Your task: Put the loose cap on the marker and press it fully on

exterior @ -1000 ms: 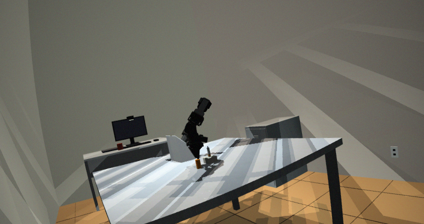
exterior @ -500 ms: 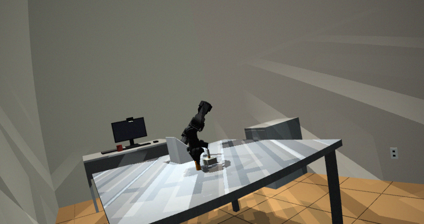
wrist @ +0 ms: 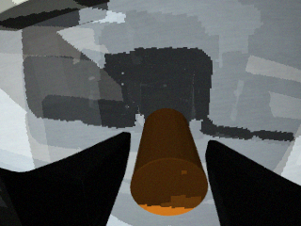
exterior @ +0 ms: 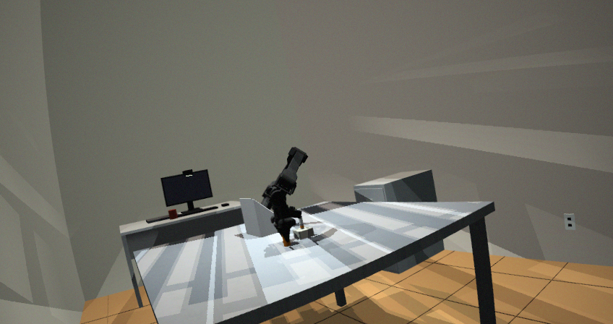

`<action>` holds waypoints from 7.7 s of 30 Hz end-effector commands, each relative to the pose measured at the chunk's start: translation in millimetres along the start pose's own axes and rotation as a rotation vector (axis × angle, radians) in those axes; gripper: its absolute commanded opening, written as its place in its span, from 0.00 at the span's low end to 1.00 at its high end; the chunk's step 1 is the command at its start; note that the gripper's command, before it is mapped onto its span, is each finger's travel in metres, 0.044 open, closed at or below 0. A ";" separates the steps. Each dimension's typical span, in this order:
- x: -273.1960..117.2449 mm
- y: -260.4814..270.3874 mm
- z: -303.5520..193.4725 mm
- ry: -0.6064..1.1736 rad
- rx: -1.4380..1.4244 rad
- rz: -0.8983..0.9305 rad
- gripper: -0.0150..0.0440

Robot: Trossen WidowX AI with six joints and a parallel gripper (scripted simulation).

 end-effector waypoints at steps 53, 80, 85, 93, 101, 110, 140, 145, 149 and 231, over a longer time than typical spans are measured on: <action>-94.8 26.7 54.0 -0.006 0.010 0.005 0.25; -116.5 62.3 102.3 -0.007 0.012 0.007 0.25; -113.4 62.3 102.2 -0.008 0.012 0.007 0.25; -102.2 61.6 102.2 -0.007 0.012 0.007 0.25; -89.3 61.2 102.3 -0.007 0.012 0.006 0.25; -74.8 61.7 102.2 -0.008 0.011 0.006 0.25; -58.2 62.8 103.2 -0.010 0.011 0.007 0.25; -58.9 62.7 103.3 -0.005 0.006 0.007 0.43; -58.9 62.7 103.3 -0.005 0.006 0.007 0.61; -94.7 64.3 100.8 -0.002 1.343 0.011 0.25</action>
Point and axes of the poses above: the point midway between the two fingers, 35 mm back from their tips, its own x axis out along the fingers, its own y axis across the jaws, z = x × y, the point moved 9 cm from there along -x, back along the fingers, and after that the axes turned 8 degrees about -x, right-handed, at the moved point
